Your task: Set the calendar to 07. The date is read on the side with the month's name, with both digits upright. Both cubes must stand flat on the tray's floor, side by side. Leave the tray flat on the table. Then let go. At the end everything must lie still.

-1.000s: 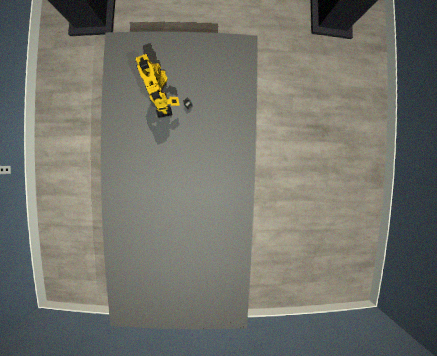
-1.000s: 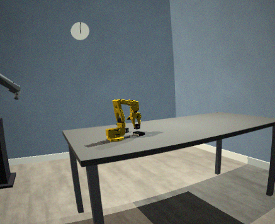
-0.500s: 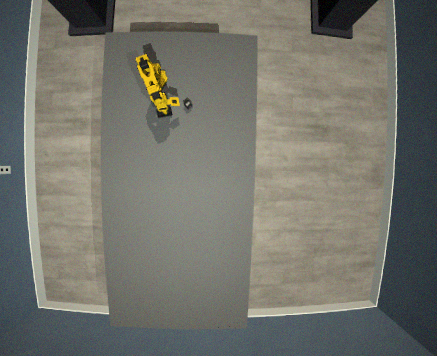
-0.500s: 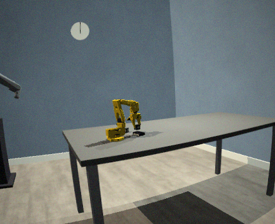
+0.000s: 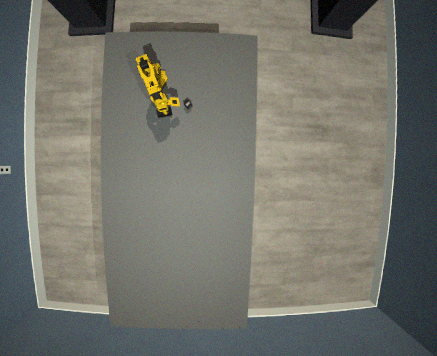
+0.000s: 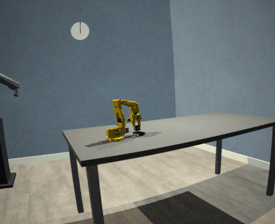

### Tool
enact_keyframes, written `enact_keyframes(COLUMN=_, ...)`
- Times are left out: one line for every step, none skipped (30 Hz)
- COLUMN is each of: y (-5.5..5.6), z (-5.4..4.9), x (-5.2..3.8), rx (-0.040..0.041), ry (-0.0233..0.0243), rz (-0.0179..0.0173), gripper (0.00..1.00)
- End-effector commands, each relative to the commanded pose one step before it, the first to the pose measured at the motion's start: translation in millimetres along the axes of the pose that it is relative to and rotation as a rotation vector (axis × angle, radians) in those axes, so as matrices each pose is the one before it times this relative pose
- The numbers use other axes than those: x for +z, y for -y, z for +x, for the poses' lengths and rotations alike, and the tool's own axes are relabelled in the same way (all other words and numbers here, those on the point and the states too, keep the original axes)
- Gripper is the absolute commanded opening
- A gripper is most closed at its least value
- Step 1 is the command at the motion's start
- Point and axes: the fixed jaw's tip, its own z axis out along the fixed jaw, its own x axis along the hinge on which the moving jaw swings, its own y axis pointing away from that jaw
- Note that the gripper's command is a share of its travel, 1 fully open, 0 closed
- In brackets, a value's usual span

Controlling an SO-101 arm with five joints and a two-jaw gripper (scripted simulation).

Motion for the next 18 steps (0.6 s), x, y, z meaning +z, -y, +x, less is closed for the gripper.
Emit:
enact_keyframes(y=2.49, z=0.52, x=-1.090, rx=-0.00204, ry=0.00438, rz=0.01816, gripper=0.00)
enact_keyframes(y=-0.01, z=0.00, x=0.102, rx=0.00003, ry=0.00000, rz=0.00000, gripper=0.00)
enact_keyframes(y=-0.01, z=0.00, x=0.234, rx=0.00000, ry=0.00000, rz=0.00000, gripper=0.00)
enact_keyframes(y=-0.02, z=0.00, x=0.390, rx=0.00000, ry=0.00000, rz=0.00000, gripper=0.00)
enact_keyframes(y=-0.03, z=0.00, x=0.528, rx=0.00000, ry=0.00000, rz=0.00000, gripper=0.00)
enact_keyframes(y=-0.04, z=0.00, x=0.653, rx=0.00000, ry=0.00000, rz=0.00000, gripper=0.00)
enact_keyframes(y=-0.05, z=0.00, x=0.725, rx=0.00000, ry=0.00000, rz=0.00000, gripper=0.00)
enact_keyframes(y=-0.06, z=0.01, x=0.749, rx=0.00000, ry=0.00000, rz=0.00000, gripper=0.00)
enact_keyframes(y=-0.06, z=0.00, x=0.725, rx=0.00003, ry=0.00000, rz=0.00000, gripper=0.00)
enact_keyframes(y=-0.05, z=0.01, x=0.647, rx=0.00000, ry=0.00000, rz=0.00000, gripper=0.00)
enact_keyframes(y=-0.05, z=0.00, x=0.527, rx=0.00000, ry=0.00000, rz=0.00000, gripper=0.00)
enact_keyframes(y=-0.04, z=0.01, x=0.384, rx=0.00000, ry=0.00000, rz=0.00000, gripper=0.00)
enact_keyframes(y=-0.02, z=0.00, x=0.234, rx=0.00000, ry=0.00000, rz=0.00000, gripper=0.00)
enact_keyframes(y=-0.01, z=0.00, x=0.096, rx=0.00000, ry=0.00000, rz=0.00000, gripper=0.00)
enact_keyframes(y=0.00, z=0.00, x=0.018, rx=0.00000, ry=0.00000, rz=0.00000, gripper=0.00)
enact_keyframes(y=0.00, z=0.00, x=0.000, rx=0.00000, ry=0.00000, rz=0.00000, gripper=0.00)
enact_keyframes(y=0.00, z=0.00, x=0.000, rx=0.00000, ry=0.00000, rz=0.00000, gripper=0.00)
enact_keyframes(y=0.00, z=0.00, x=0.018, rx=0.00000, ry=0.00001, rz=0.00000, gripper=0.00)
